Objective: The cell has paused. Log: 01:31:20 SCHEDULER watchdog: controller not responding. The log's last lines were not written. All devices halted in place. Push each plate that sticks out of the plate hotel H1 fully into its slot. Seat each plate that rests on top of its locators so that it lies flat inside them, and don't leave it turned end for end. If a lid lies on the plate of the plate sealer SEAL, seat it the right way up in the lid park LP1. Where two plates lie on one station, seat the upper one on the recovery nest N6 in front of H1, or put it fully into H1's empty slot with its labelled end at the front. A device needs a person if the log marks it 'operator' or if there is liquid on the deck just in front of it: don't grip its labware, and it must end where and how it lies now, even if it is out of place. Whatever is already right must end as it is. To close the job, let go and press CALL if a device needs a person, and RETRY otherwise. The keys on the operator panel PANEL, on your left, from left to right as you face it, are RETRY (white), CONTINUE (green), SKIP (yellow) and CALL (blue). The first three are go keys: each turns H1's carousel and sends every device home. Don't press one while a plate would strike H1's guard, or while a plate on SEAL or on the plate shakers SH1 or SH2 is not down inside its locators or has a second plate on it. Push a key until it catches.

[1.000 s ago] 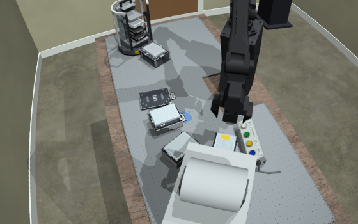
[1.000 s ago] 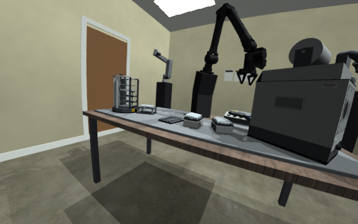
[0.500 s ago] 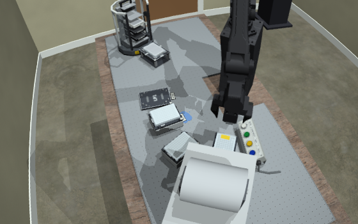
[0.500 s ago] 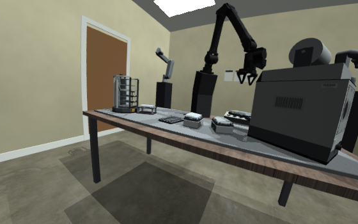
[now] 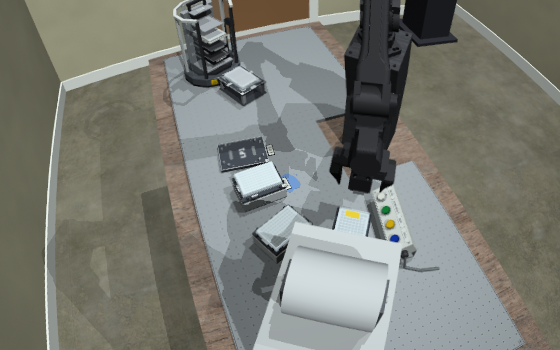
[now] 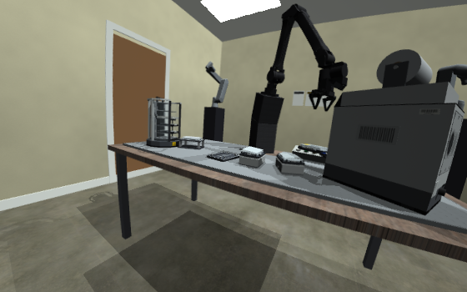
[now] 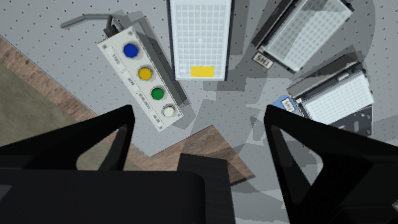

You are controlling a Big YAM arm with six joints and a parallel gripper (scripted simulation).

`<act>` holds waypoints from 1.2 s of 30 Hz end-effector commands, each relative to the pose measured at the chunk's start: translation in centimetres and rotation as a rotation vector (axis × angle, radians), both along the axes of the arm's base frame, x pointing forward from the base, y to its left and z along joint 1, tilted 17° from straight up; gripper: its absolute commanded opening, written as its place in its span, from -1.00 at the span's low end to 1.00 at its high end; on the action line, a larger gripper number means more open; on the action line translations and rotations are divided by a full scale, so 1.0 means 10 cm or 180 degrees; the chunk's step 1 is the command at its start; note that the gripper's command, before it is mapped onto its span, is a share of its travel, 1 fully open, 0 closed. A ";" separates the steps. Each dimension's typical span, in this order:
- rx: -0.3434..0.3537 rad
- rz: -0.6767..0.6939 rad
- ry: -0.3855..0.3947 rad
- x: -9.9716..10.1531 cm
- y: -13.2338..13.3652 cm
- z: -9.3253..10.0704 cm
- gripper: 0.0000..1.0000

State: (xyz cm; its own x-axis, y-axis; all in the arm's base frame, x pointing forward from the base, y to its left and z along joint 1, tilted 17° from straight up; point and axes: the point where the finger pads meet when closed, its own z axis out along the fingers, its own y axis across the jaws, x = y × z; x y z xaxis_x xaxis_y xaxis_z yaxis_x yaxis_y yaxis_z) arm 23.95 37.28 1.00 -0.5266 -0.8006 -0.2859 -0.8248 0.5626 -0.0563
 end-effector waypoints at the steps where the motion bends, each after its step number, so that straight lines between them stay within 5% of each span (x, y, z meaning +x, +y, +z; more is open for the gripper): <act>1: -0.0051 -0.0072 0.0031 0.02 -0.07 -0.10 1.00; 6: -0.0030 -0.0071 0.0016 0.05 -0.05 -0.14 1.00; 36: 0.0019 -0.0017 -0.0020 0.39 0.31 -1.43 1.00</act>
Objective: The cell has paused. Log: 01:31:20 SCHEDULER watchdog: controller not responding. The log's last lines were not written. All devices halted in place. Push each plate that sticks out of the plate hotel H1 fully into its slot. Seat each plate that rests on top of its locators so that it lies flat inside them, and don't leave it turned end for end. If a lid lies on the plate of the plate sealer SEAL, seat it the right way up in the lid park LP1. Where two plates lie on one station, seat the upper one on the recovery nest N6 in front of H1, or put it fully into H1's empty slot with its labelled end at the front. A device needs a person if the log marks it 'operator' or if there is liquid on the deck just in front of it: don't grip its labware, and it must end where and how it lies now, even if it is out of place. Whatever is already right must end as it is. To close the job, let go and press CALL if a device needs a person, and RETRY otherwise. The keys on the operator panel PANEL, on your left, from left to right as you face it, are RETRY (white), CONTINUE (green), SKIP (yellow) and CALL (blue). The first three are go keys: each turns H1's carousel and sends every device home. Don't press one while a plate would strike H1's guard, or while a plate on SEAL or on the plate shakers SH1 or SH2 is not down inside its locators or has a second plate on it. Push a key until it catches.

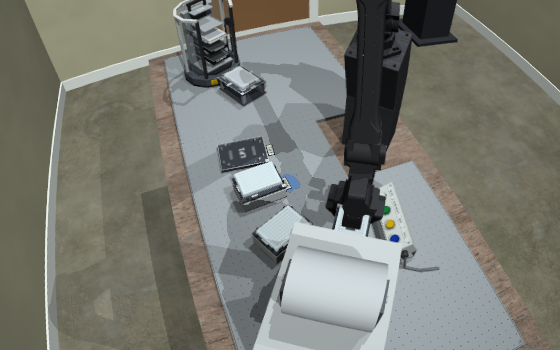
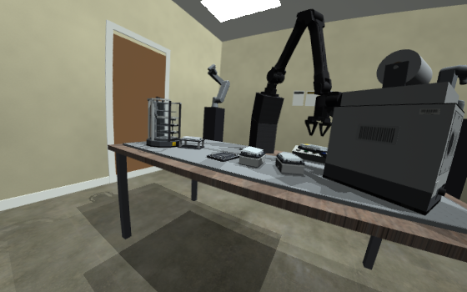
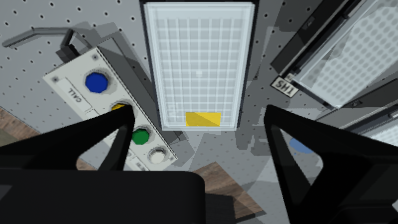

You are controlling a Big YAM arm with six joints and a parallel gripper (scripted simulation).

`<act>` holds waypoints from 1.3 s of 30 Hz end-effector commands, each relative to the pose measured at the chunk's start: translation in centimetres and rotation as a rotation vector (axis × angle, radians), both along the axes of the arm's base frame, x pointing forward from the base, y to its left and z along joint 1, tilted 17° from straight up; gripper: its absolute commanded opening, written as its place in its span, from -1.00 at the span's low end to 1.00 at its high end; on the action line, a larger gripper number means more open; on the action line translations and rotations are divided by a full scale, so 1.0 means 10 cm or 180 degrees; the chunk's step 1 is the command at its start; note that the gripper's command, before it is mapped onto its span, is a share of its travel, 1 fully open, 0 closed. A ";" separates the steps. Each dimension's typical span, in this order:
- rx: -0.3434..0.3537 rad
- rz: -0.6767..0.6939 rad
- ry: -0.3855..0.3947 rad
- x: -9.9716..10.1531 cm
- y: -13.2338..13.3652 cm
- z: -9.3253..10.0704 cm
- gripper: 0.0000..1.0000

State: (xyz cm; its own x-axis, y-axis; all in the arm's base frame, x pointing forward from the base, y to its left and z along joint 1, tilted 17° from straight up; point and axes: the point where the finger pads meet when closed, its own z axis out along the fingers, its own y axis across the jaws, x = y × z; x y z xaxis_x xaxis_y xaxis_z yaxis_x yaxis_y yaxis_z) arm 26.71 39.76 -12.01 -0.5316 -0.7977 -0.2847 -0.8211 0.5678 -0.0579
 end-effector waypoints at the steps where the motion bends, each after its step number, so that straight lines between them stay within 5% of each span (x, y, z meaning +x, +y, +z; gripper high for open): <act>1: 0.0025 0.0003 -0.0019 0.12 0.06 -0.13 1.00; 8: 0.0084 0.0013 -0.0056 0.14 0.13 0.05 1.00; 15: -0.0003 0.0013 0.0001 0.08 0.04 -0.16 1.00; 39: 0.0010 0.0002 -0.0007 0.16 0.10 -0.41 1.00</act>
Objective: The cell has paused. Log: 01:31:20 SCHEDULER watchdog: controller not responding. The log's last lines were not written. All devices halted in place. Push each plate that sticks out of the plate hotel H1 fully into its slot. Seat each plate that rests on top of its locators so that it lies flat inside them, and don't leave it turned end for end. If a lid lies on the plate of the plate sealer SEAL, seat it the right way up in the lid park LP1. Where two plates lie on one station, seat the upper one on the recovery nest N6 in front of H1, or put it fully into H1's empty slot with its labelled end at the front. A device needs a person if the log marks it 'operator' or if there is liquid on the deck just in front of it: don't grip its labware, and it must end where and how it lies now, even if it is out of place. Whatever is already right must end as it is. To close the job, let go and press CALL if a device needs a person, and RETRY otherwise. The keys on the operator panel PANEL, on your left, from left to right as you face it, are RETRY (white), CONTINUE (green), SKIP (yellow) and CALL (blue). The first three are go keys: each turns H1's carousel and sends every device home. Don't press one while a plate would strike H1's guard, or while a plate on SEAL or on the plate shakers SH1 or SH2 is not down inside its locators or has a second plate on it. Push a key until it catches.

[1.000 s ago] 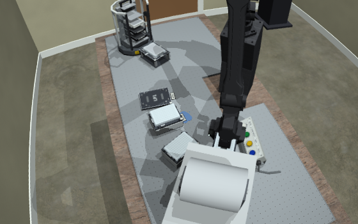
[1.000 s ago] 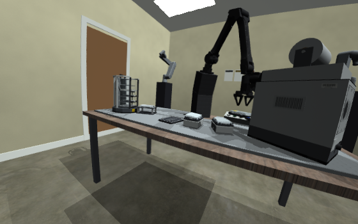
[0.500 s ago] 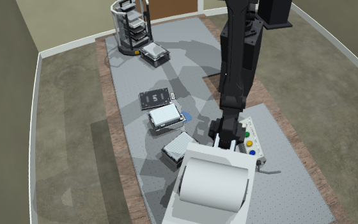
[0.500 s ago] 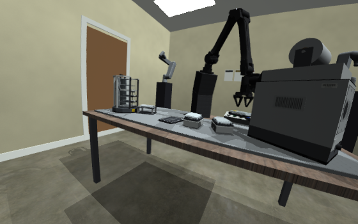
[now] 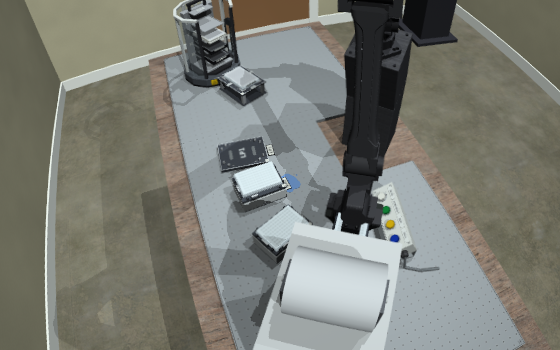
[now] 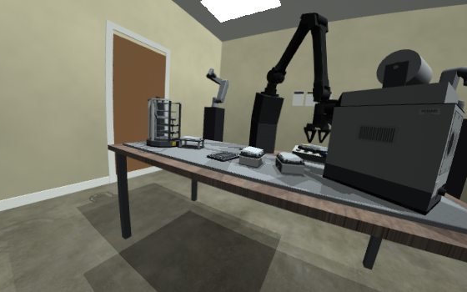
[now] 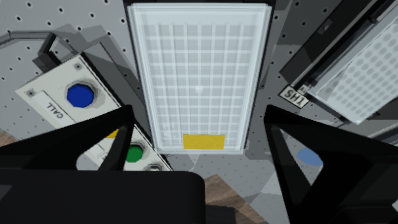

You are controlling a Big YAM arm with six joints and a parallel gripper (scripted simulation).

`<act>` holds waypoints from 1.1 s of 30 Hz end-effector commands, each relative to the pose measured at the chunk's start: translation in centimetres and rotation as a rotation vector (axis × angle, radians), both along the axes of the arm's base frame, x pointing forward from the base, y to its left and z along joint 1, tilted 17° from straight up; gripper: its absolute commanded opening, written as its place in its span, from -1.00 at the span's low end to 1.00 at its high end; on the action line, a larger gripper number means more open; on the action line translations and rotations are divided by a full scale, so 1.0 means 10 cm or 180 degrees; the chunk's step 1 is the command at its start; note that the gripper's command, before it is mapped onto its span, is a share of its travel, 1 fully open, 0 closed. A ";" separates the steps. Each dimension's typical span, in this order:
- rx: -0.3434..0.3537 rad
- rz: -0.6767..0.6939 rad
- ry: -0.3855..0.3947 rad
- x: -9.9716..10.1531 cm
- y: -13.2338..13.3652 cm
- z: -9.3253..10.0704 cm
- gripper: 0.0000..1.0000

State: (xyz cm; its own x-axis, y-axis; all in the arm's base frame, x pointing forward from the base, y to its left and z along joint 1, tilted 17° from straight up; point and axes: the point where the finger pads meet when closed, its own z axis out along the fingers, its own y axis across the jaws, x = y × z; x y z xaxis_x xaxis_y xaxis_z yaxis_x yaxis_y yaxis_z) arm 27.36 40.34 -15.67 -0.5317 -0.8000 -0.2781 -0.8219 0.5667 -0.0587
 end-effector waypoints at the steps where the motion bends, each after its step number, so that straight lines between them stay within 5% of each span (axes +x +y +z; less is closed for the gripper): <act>1: 0.0037 0.0000 -0.0023 0.10 0.05 -0.06 1.00; 19: 0.0032 -0.0002 -0.0020 0.14 0.08 -0.26 1.00; 33: 0.0033 0.0003 -0.0017 0.09 0.10 -0.19 1.00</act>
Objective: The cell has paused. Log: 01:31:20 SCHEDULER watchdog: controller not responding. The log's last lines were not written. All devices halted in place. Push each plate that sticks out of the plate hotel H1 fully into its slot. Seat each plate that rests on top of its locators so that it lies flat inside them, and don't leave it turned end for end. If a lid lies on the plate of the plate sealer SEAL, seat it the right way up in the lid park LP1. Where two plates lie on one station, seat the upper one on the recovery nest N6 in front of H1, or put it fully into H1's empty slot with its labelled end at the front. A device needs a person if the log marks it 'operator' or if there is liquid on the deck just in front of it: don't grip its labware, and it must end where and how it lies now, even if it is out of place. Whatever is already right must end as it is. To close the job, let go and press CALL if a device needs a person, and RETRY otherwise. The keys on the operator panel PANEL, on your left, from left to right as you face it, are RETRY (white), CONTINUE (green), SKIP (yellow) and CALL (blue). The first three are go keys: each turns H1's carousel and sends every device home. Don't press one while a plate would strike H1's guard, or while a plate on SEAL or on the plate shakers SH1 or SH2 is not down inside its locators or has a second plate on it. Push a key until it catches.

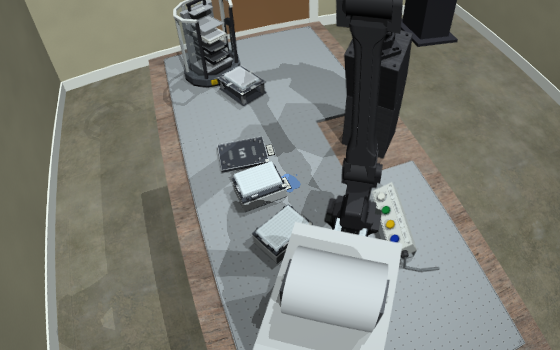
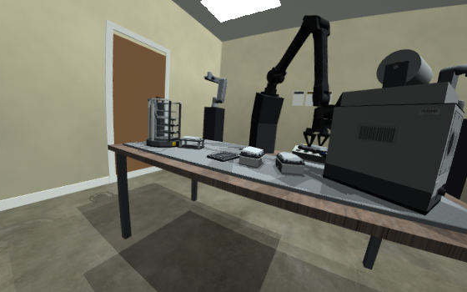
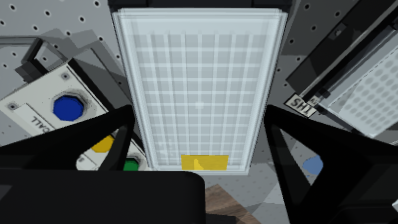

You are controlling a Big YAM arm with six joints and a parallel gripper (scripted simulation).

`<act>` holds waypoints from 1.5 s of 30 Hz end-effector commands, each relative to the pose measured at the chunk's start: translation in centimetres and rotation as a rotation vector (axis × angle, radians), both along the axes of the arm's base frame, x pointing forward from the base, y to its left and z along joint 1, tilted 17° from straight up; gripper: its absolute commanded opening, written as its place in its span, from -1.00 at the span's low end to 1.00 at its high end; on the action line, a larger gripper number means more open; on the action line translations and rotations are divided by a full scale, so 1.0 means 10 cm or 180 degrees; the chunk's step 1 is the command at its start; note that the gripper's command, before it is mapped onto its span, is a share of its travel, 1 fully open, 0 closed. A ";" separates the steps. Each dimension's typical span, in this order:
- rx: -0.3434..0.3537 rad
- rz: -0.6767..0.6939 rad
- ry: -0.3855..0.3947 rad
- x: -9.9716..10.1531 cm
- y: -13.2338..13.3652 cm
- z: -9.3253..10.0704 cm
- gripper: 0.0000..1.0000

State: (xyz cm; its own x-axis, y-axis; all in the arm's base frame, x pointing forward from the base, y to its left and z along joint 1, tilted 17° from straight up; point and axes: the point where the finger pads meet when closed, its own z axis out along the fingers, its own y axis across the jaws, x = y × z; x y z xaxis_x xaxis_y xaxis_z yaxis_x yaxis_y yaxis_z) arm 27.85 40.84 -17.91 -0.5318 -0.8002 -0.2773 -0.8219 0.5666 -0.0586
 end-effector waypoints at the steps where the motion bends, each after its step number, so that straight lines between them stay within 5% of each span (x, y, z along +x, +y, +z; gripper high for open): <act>1: 0.0035 0.0003 -0.0019 0.04 0.05 0.03 0.96; 8: 0.0035 0.0003 -0.0019 0.04 0.05 0.03 0.68; 36: 0.0018 0.0000 -0.0011 0.09 0.03 -0.01 0.68; 45: 0.0058 0.0000 -0.0037 0.10 0.05 0.14 0.68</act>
State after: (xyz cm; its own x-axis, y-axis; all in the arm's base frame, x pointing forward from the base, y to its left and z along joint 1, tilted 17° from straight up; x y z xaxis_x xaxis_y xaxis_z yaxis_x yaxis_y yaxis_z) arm 27.87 40.88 -17.76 -0.5316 -0.7999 -0.2785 -0.8219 0.5666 -0.0586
